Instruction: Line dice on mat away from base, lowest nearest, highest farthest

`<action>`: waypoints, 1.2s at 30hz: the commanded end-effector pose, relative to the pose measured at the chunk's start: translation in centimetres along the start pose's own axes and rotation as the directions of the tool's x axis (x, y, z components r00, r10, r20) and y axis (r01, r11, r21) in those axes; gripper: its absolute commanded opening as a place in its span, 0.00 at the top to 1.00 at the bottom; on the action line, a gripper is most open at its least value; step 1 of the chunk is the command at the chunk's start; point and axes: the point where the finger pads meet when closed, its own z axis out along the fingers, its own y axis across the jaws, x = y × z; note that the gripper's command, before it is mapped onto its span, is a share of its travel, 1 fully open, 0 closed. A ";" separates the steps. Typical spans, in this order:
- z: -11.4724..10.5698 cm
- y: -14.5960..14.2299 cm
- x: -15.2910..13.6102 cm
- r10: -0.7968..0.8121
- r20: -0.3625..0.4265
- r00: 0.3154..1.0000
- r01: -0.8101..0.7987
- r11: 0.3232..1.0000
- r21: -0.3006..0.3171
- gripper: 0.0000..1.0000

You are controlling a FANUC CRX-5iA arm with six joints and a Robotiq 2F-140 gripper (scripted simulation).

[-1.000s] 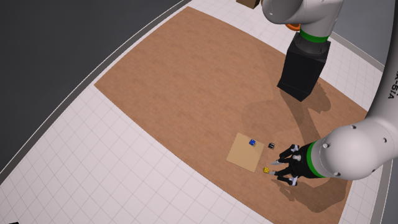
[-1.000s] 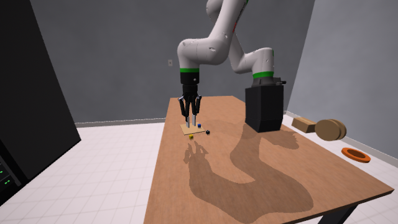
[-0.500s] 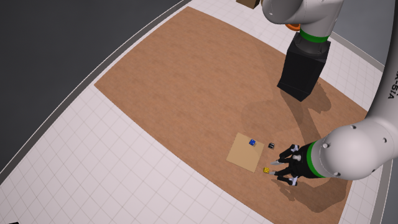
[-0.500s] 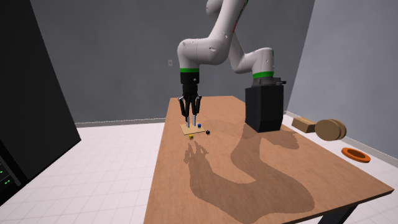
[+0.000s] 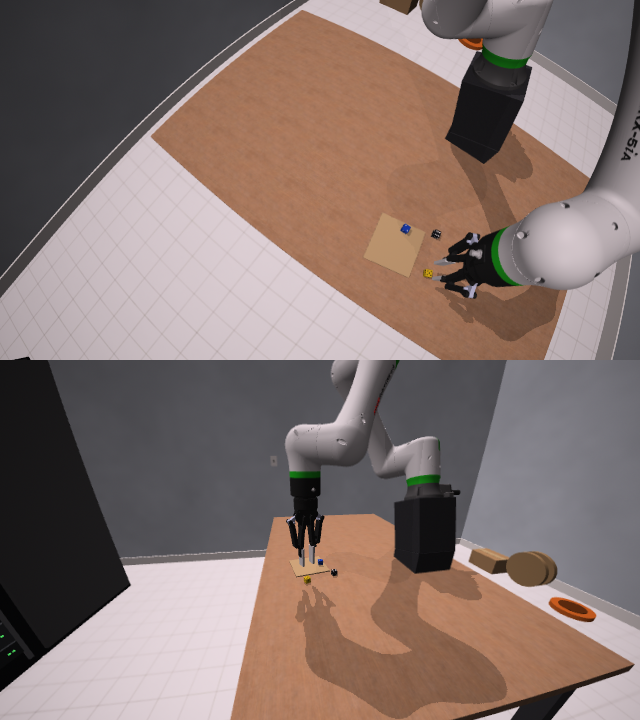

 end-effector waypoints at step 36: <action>4.4 0.0 0.0 0.000 0.000 1.000 0.000 1.000 0.000 0.79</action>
